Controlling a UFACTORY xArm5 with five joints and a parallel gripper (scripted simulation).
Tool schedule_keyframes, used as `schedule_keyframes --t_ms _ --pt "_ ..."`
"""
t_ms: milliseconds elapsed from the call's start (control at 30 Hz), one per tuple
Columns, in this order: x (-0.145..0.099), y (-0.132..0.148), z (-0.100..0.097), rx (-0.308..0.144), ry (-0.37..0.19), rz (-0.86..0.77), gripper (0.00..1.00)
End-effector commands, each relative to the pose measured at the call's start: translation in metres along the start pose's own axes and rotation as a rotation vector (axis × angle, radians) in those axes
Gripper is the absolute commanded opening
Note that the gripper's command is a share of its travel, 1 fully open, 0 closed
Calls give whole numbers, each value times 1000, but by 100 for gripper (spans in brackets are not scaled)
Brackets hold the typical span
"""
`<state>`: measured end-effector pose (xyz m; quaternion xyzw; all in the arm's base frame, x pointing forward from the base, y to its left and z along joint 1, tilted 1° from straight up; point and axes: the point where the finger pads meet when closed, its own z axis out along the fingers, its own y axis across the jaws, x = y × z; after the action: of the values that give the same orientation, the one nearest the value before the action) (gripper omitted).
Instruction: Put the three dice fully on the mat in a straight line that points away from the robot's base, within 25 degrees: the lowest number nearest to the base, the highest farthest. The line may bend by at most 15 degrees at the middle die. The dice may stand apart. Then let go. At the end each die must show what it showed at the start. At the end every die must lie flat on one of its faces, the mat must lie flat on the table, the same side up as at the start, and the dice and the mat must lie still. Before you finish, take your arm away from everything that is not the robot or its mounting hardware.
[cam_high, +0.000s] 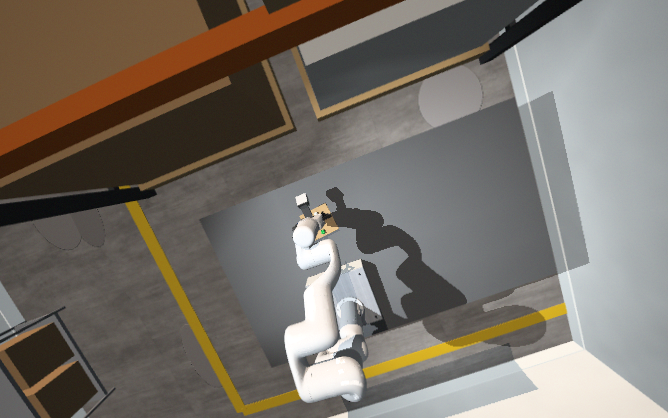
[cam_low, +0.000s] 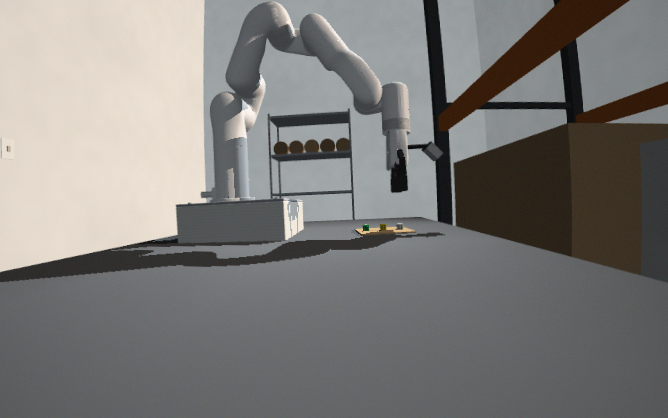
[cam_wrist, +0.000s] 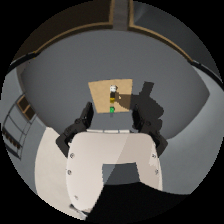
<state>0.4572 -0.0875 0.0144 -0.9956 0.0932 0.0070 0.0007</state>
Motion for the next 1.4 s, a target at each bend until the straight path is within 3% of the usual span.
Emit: schedule_keyframes --t_ms 0,400,667,700,1367 --pt "2 0 -2 0 4 0 100" --pt "1 0 -1 0 4 0 100" --pt "-2 1 16 0 4 -11 100" --pt "-2 1 16 0 4 -11 31" --pt "-2 1 16 0 4 -11 31"
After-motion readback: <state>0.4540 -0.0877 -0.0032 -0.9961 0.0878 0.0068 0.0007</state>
